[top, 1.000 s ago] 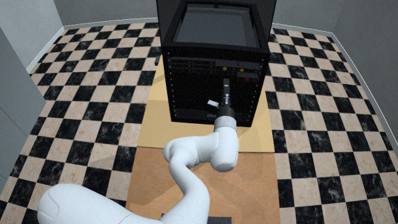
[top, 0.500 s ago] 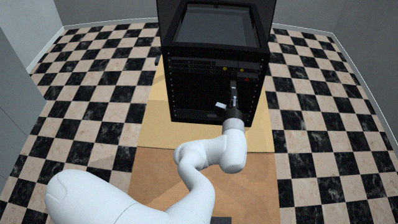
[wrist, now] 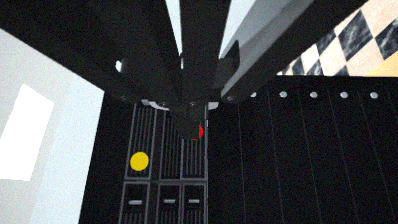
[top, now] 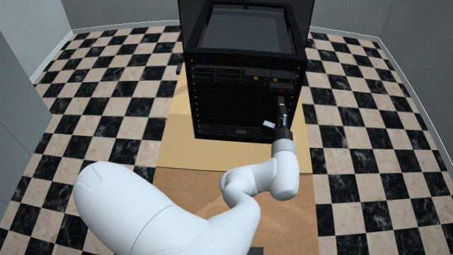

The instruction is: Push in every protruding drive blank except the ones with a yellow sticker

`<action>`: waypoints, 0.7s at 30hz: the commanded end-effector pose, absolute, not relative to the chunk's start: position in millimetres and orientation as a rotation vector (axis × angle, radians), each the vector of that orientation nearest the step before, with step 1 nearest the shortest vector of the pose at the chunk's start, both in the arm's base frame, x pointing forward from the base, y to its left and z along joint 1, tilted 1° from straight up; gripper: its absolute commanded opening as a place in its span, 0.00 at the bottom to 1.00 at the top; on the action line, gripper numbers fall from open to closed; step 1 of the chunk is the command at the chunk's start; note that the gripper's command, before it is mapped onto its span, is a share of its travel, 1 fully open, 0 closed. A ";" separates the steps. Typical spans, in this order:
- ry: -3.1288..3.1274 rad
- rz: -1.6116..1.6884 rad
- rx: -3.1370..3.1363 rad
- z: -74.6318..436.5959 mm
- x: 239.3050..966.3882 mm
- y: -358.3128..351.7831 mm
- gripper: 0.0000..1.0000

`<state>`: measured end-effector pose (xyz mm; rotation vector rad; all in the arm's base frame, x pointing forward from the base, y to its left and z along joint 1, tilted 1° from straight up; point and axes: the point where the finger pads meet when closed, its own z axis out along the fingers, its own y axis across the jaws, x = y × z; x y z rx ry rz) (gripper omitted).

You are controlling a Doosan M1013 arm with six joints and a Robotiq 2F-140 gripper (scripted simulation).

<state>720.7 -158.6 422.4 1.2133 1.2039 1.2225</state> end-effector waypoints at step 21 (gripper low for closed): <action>1.204 1.224 1.212 421.0 760.2 -167.6 0.10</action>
